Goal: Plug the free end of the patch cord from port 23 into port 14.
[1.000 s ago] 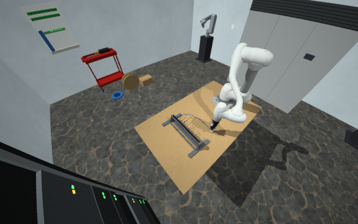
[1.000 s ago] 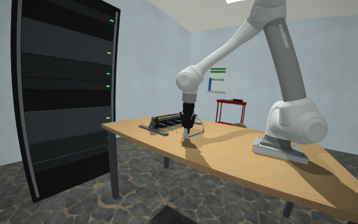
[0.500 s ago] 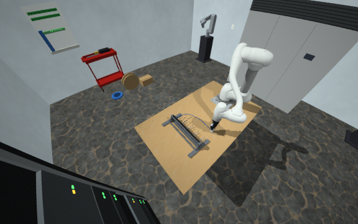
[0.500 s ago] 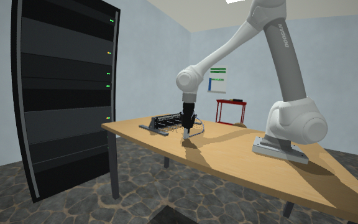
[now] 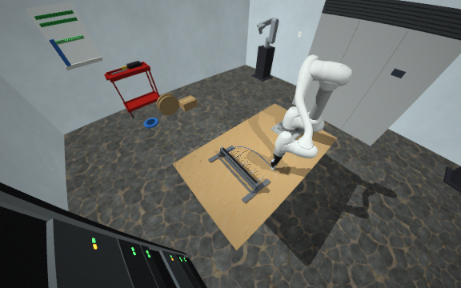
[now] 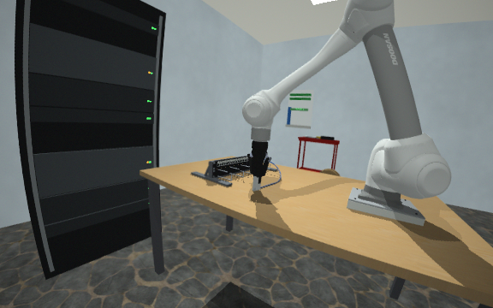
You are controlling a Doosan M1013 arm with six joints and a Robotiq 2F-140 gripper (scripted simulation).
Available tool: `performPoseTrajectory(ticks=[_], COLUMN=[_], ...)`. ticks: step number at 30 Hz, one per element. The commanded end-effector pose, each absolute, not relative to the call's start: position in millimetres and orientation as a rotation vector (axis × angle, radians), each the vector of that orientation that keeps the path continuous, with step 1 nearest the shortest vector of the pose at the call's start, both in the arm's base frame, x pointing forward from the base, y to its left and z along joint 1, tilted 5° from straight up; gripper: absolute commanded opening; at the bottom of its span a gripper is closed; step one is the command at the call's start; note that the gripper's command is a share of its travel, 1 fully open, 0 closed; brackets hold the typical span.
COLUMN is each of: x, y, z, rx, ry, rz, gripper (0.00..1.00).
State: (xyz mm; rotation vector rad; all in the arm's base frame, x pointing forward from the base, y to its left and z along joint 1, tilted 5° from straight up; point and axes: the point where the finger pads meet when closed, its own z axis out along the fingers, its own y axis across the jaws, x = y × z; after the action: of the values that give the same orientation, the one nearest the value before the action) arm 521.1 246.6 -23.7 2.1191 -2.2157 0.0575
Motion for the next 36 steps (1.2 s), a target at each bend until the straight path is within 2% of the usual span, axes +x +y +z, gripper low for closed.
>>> performPoseTrajectory(ticks=[1,36], x=[522.2,523.2], y=[244.5,247.8], z=[-24.6,16.2], rx=[2.117,2.117], ry=[-2.219,-2.219], rz=[0.063,0.063], gripper=[0.0,0.0])
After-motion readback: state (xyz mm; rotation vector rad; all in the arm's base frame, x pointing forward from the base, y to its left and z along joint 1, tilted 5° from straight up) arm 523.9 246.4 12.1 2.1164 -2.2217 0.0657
